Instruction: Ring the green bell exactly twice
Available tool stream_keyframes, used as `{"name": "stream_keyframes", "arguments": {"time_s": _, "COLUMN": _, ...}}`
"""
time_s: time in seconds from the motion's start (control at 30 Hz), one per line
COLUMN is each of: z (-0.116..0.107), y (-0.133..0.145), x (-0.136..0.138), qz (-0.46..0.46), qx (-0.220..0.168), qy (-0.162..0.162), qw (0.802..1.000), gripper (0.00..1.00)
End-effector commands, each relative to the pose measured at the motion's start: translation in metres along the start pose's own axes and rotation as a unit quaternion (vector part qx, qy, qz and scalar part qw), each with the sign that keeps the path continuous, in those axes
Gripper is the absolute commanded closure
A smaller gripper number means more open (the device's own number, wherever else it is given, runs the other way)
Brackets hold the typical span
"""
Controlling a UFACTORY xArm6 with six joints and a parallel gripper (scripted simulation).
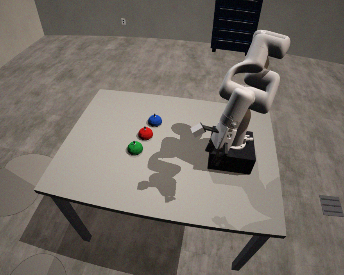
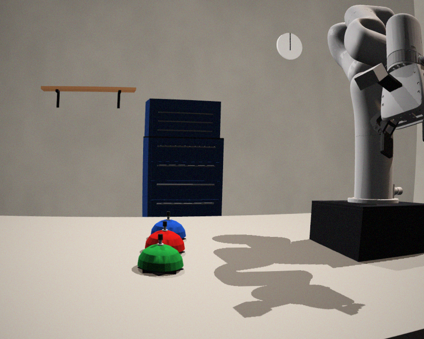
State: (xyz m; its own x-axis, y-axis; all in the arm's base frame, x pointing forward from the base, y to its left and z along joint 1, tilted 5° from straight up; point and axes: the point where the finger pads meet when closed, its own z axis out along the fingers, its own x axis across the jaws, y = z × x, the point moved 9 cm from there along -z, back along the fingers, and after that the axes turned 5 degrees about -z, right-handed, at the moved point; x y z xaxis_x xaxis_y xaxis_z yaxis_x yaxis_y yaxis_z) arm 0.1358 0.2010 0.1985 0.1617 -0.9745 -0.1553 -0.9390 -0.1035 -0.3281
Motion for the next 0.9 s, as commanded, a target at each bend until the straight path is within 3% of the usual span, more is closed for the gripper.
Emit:
{"name": "stream_keyframes", "arguments": {"time_s": 0.0, "z": -0.001, "y": -0.001, "x": -0.001, "qz": 0.0, "qx": 0.001, "qy": -0.001, "qw": 1.0, "gripper": 0.0}}
{"name": "stream_keyframes", "arguments": {"time_s": 0.63, "z": -0.001, "y": -0.004, "x": -0.001, "qz": 0.008, "qx": 0.001, "qy": 0.001, "qw": 1.0, "gripper": 0.0}}
{"name": "stream_keyframes", "arguments": {"time_s": 0.77, "z": -0.003, "y": -0.03, "x": 0.0, "qz": 0.078, "qx": -0.003, "qy": 0.022, "qw": 0.997, "gripper": 0.0}}
{"name": "stream_keyframes", "arguments": {"time_s": 0.87, "z": -0.001, "y": -0.075, "x": 0.007, "qz": 0.188, "qx": -0.008, "qy": 0.054, "qw": 0.981, "gripper": 0.0}}
